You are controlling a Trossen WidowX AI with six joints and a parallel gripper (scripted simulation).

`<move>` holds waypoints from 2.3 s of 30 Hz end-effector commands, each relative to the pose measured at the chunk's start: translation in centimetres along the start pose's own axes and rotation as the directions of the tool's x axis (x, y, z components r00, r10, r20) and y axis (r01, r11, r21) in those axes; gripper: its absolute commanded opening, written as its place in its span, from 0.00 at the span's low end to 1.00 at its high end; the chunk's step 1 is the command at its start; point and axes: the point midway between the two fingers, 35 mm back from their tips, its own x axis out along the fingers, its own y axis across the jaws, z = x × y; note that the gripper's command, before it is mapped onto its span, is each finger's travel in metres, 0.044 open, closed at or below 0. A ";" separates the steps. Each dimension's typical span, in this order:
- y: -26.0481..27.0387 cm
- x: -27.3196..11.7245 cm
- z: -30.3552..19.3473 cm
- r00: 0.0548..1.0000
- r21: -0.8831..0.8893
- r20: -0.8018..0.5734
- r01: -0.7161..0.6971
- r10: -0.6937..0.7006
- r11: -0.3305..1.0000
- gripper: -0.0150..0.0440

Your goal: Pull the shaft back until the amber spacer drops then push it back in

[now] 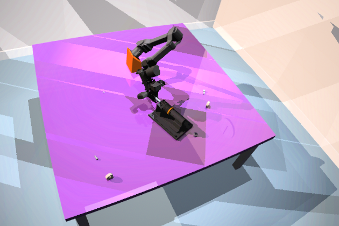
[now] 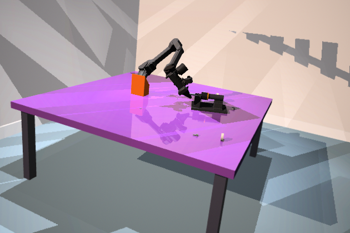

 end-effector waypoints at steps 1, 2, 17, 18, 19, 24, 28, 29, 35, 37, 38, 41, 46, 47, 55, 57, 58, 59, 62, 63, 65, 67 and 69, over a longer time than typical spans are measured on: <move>0.0 -0.1 -0.1 1.000 -0.002 0.000 -0.002 0.002 1.000 0.25; 0.0 -0.1 -0.1 1.000 -0.002 0.000 -0.002 0.002 1.000 0.25; 0.0 -0.2 -0.2 1.000 -0.002 0.000 -0.002 0.002 1.000 0.25; 0.0 -0.2 -0.2 1.000 -0.002 0.000 -0.002 0.002 1.000 0.25; 0.0 -0.2 -0.2 1.000 -0.002 0.000 -0.002 0.002 1.000 0.25; 0.0 -0.2 -0.2 1.000 -0.002 0.000 -0.002 0.002 1.000 0.25; 0.0 -0.2 -0.2 1.000 -0.002 0.000 -0.002 0.002 1.000 0.25; 0.0 -0.3 -0.2 1.000 -0.002 0.000 -0.002 0.002 1.000 0.25; 0.0 -0.3 -0.3 1.000 -0.002 0.000 -0.002 0.002 1.000 0.25; 0.0 -0.3 -0.3 1.000 -0.002 0.000 -0.002 0.002 1.000 0.25; 0.0 -0.3 -0.3 1.000 -0.002 0.000 -0.002 0.002 1.000 0.25; 0.0 -0.3 -0.3 1.000 -0.002 0.000 -0.002 0.002 1.000 0.25; 0.0 -0.4 -0.3 1.000 -0.002 0.000 -0.002 0.002 1.000 0.25; 0.0 -0.4 -0.3 1.000 -0.002 0.000 -0.002 0.002 1.000 0.25; 0.0 -0.4 -0.4 1.000 -0.002 0.000 -0.002 0.002 1.000 0.25; 0.0 -0.4 -0.4 1.000 -0.002 0.000 -0.002 0.002 1.000 0.25; 0.0 -0.4 -0.4 1.000 -0.002 0.000 -0.002 0.002 1.000 0.25; 0.0 -0.4 -0.4 1.000 -0.002 0.000 -0.002 0.002 1.000 0.25; 0.0 -0.5 -0.4 1.000 -0.002 0.000 -0.002 0.002 1.000 0.25; 0.0 -0.5 -0.4 1.000 -0.002 0.000 -0.002 0.002 1.000 0.25; 0.0 -0.5 -0.4 1.000 -0.002 0.000 -0.002 0.002 1.000 0.25; 0.0 -0.5 -0.5 1.000 -0.002 0.000 -0.002 0.002 1.000 0.25; 0.0 -0.5 -0.5 1.000 -0.002 0.000 -0.002 0.002 1.000 0.25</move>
